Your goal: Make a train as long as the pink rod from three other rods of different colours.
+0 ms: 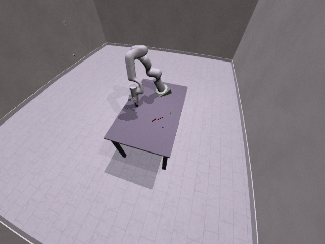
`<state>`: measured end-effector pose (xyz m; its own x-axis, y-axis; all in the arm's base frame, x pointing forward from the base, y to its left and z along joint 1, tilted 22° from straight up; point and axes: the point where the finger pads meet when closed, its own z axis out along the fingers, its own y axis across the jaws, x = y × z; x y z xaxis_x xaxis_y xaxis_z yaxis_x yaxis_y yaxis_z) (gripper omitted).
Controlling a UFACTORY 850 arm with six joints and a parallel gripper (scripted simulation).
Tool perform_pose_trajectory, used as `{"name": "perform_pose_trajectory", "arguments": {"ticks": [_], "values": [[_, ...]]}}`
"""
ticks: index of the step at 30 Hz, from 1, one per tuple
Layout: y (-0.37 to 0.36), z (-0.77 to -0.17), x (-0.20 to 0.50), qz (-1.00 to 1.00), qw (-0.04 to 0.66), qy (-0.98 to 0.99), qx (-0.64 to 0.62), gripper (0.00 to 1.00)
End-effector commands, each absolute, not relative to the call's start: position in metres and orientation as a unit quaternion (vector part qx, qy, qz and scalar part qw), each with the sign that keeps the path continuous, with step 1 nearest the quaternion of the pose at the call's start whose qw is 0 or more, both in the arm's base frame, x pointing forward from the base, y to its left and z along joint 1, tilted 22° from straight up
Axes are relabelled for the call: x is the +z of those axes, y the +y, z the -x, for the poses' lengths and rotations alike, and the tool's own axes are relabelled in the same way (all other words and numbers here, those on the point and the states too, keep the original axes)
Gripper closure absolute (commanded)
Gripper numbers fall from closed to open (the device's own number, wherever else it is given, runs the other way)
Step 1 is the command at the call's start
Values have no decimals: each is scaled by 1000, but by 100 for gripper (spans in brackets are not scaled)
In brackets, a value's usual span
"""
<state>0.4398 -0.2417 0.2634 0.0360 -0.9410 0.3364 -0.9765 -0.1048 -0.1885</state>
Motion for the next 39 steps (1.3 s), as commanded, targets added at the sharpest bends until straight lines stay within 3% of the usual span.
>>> {"name": "perform_pose_trajectory", "arguments": {"ticks": [1,11,39], "values": [[-281,-432,275,-692,36,-696,189,96],[-369,-412,300,-626,18,-756,191,96],[-380,-413,287,-621,17,-760,190,96]]}}
